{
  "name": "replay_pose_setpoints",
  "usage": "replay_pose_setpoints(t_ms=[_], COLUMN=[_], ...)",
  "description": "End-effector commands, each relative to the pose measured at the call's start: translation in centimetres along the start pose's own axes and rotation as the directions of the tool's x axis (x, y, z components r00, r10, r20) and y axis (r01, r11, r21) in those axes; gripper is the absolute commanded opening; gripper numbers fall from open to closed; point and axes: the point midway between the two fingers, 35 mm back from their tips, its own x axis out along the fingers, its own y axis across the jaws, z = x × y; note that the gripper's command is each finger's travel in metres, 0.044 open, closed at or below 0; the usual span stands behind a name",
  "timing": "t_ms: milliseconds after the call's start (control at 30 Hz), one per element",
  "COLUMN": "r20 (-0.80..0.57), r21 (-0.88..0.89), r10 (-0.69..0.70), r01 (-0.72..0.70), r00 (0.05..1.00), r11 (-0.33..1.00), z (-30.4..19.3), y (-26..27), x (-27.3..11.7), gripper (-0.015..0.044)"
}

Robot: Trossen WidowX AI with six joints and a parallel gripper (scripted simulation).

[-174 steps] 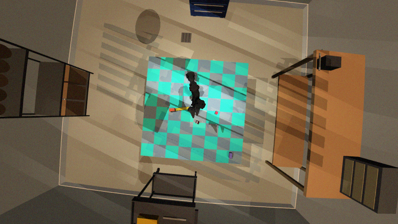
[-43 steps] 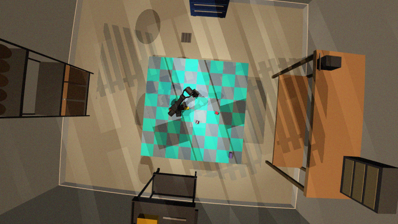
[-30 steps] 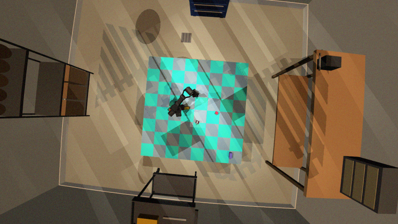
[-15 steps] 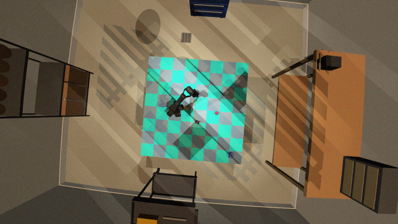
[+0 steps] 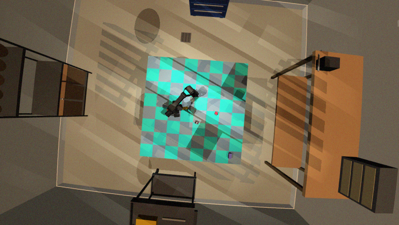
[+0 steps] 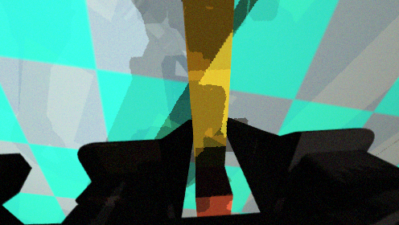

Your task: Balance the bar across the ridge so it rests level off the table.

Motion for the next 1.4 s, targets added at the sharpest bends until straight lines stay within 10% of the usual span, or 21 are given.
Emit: replay_pose_setpoints(t_ms=[0,1367], r20=[-0.012,-0.006], r21=[-0.003,0.161], r10=[-0.016,-0.025], r01=[0.016,0.026], r00=[1.0,1.0], r11=[1.0,0.987], z=[-0.1,5.9], y=[-0.1,-9.2], x=[-1.5,-3.4], gripper=[0.0,0.0])
